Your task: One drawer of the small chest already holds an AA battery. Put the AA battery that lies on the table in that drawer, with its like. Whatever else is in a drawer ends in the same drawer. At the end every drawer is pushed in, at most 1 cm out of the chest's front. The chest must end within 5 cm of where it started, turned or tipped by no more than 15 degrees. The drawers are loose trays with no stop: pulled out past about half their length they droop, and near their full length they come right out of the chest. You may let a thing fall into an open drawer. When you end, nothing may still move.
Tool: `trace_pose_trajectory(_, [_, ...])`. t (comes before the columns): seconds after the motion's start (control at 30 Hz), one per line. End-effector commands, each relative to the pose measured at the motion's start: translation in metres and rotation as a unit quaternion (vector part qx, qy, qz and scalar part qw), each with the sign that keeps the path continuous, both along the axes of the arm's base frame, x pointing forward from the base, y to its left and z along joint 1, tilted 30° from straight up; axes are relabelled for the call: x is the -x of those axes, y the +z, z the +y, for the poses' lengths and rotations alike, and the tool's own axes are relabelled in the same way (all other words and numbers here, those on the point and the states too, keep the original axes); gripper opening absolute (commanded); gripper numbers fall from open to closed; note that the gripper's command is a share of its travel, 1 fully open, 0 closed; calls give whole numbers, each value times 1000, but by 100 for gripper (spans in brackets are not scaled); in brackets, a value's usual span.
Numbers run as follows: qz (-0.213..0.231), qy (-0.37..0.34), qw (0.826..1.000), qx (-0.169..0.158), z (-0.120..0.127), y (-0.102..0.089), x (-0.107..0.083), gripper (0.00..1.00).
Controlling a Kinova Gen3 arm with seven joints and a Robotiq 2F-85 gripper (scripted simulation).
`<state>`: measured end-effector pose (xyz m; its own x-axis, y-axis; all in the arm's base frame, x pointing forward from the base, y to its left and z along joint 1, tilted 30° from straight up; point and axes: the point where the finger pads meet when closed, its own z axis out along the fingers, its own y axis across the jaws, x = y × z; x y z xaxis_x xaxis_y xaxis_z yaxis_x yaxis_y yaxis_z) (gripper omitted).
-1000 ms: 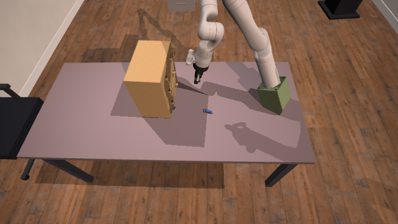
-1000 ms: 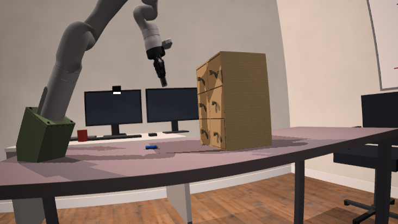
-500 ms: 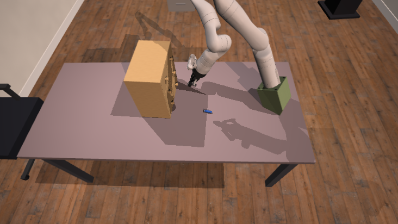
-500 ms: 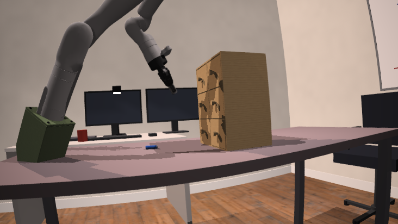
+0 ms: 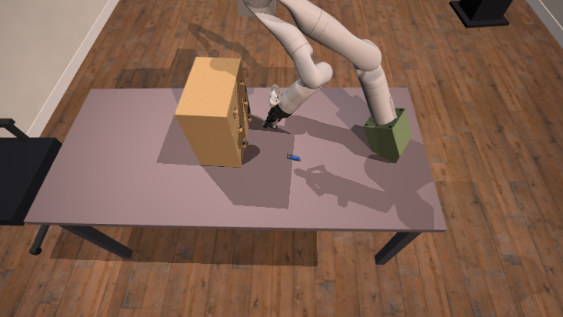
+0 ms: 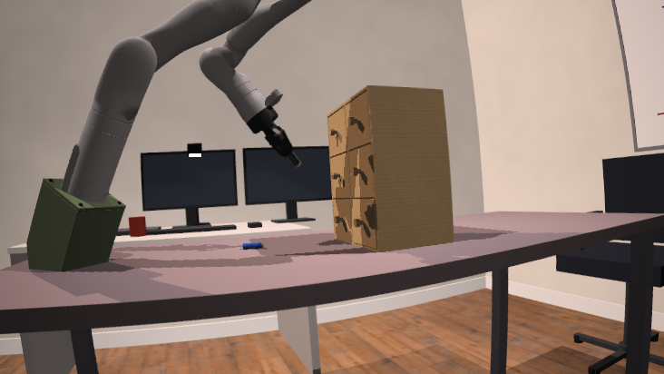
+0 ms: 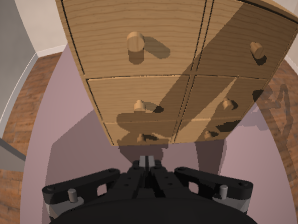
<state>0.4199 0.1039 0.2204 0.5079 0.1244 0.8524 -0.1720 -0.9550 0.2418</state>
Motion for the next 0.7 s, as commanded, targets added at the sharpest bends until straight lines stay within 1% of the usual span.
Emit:
trace_pose_trajectory(0.0, [6, 8, 1000, 4, 4, -11, 2, 0])
trace_pose_trajectory(0.27, [3, 9, 1000, 5, 4, -11, 1, 0])
trace_pose_trajectory(0.3, [3, 9, 1000, 5, 4, -11, 1, 33])
trace_pose_trajectory(0.67, [3, 9, 1000, 5, 4, -11, 1, 33])
